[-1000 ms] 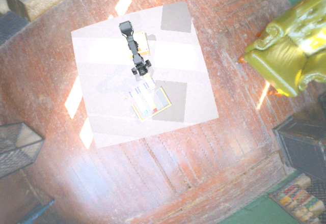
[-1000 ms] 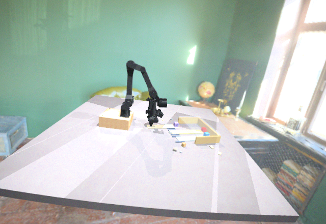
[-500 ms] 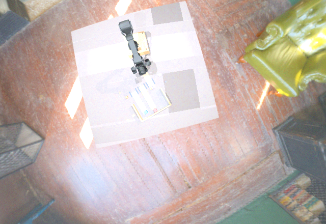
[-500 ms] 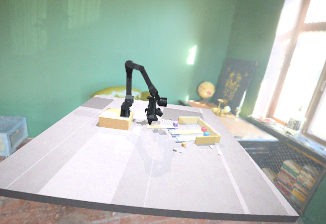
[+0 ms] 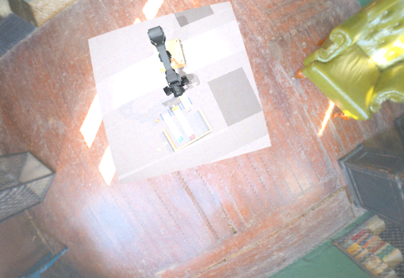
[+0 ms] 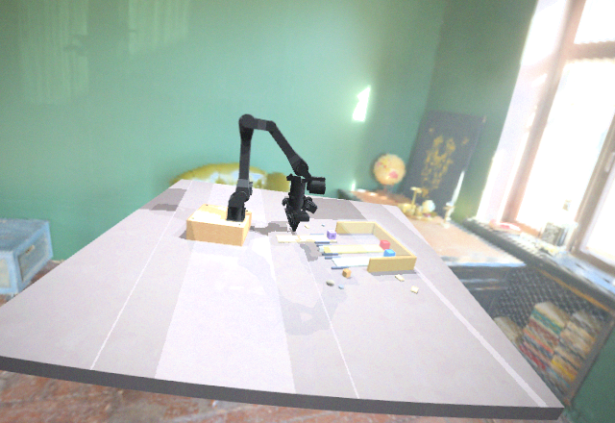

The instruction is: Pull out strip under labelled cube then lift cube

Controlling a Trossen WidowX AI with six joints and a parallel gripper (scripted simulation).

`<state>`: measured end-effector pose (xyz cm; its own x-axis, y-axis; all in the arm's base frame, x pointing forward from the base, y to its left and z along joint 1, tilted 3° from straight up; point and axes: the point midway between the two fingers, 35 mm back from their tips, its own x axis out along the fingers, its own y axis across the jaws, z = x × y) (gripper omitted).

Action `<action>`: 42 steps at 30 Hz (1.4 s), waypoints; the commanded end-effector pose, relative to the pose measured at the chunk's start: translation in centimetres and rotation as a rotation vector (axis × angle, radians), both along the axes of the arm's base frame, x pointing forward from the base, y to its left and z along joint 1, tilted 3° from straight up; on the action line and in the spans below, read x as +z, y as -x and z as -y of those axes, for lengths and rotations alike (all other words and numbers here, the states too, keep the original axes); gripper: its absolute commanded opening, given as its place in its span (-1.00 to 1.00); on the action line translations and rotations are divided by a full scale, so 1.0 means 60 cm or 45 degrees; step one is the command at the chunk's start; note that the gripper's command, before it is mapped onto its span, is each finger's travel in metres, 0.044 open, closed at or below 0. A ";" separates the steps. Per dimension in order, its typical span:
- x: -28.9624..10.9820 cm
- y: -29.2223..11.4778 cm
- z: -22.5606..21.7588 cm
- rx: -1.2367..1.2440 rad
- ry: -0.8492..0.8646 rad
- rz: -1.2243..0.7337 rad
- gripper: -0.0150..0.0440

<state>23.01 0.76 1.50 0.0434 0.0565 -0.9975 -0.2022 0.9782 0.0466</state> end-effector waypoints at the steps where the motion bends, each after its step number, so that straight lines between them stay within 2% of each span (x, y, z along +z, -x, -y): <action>1: 0.004 -0.025 -0.004 0.018 0.003 -0.005 0.49; 7: 0.012 -0.062 -0.010 0.018 0.002 -0.002 1.00; 42: 0.052 -0.276 -0.048 0.018 0.000 0.011 1.00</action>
<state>38.46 3.33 4.72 0.0577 0.0603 -0.9965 -0.2193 0.9746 0.0463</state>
